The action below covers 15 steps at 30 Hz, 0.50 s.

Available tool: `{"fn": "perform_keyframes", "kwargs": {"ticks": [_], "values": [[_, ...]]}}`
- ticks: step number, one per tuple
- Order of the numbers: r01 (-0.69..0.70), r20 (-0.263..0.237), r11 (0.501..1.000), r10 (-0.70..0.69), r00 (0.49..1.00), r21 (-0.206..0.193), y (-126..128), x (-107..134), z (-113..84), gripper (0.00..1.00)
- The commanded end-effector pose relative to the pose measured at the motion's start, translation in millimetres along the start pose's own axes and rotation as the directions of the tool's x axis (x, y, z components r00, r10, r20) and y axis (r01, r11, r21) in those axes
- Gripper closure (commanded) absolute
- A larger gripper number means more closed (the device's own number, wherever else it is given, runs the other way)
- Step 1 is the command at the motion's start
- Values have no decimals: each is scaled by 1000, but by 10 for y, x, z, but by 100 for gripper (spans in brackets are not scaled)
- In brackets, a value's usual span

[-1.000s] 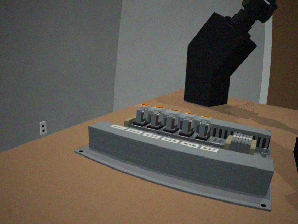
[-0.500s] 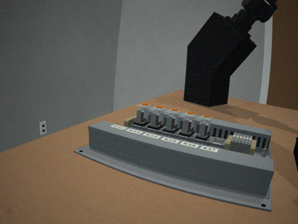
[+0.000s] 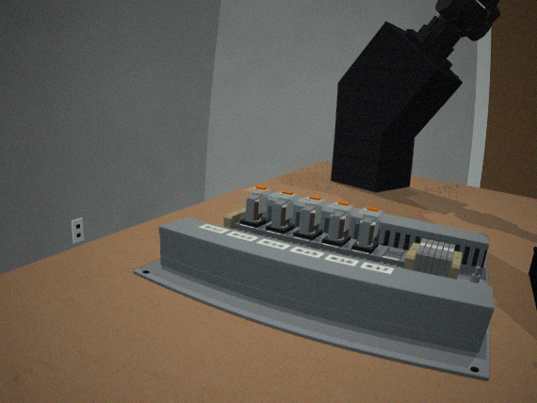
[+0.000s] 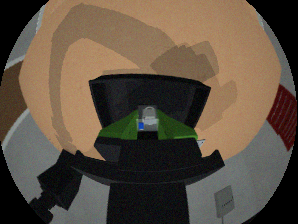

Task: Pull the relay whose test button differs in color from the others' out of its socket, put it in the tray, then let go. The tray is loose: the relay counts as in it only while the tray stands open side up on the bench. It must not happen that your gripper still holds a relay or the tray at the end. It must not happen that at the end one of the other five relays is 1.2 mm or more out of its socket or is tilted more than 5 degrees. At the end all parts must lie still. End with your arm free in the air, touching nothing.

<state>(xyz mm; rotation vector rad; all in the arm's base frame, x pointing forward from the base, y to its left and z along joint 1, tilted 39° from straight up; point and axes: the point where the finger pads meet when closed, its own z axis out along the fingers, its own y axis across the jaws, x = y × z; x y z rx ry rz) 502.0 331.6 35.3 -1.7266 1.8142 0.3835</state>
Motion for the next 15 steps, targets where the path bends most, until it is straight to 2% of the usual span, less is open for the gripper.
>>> {"fn": "perform_keyframes", "kwargs": {"ticks": [1, 15], "values": [[-10, 15, 999, 10, 1000, 33, -187, -45, -20, 100], [-16, 13, 999, 15, 1000, 34, -188, -18, -38, 100]]}}
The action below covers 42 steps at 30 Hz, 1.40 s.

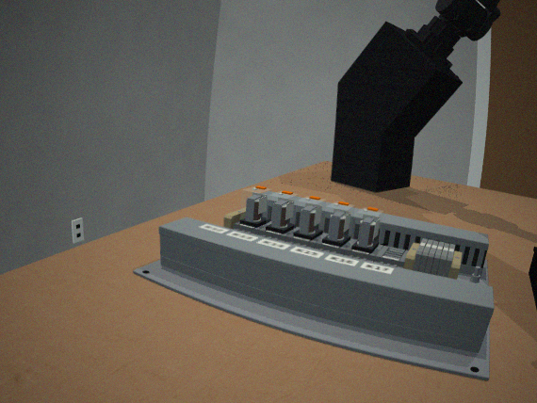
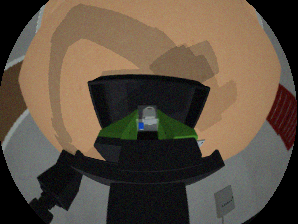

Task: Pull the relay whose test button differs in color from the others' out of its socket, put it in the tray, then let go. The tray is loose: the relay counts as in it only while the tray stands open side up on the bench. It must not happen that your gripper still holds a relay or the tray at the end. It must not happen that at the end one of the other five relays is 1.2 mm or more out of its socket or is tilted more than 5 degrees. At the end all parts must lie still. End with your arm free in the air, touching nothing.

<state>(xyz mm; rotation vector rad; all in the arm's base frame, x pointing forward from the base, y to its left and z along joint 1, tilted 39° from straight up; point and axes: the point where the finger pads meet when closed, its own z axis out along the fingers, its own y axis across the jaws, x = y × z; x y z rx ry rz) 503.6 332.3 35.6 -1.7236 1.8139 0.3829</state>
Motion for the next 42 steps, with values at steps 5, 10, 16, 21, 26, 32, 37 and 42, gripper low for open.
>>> {"fn": "perform_keyframes", "kwargs": {"ticks": [5, 10, 16, 21, 26, 32, 37, 42], "values": [[-15, 11, 999, 15, 1000, 31, -169, -7, -46, 100], [-16, 11, 999, 15, 1000, 31, -167, -5, -47, 100], [-16, 11, 999, 15, 1000, 31, -166, -4, -48, 100], [-16, 11, 999, 16, 1000, 31, -166, -3, -48, 100], [-16, 11, 999, 16, 1000, 31, -166, -3, -48, 100], [-16, 10, 999, 16, 1000, 31, -168, 5, -42, 100], [-15, 10, 999, 15, 1000, 33, -193, 42, -24, 100], [-12, 11, 999, 12, 1000, 34, -207, 54, -21, 100]]}}
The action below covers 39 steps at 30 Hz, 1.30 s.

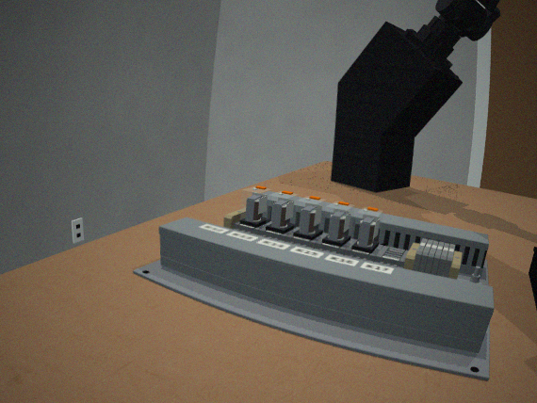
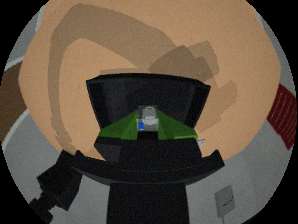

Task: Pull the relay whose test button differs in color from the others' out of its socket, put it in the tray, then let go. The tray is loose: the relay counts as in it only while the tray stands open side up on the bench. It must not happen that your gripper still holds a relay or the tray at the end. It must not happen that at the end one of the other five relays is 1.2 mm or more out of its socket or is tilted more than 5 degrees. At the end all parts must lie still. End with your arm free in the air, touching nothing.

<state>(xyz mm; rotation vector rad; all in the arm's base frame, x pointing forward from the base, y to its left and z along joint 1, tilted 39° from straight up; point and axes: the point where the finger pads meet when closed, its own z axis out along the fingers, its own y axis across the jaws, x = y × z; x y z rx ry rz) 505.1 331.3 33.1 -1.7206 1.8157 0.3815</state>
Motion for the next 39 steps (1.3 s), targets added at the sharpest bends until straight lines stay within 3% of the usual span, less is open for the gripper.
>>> {"fn": "perform_keyframes", "kwargs": {"ticks": [1, 33, 34, 39], "values": [[-10, 11, 999, 9, 1000, 31, -194, 29, -36, 100], [5, 17, 1000, -5, 1000, 29, -168, -53, -46, 100], [5, 17, 1000, -5, 1000, 29, -168, -53, -47, 41], [5, 17, 1000, -5, 1000, 29, -167, -54, -47, 41]]}}
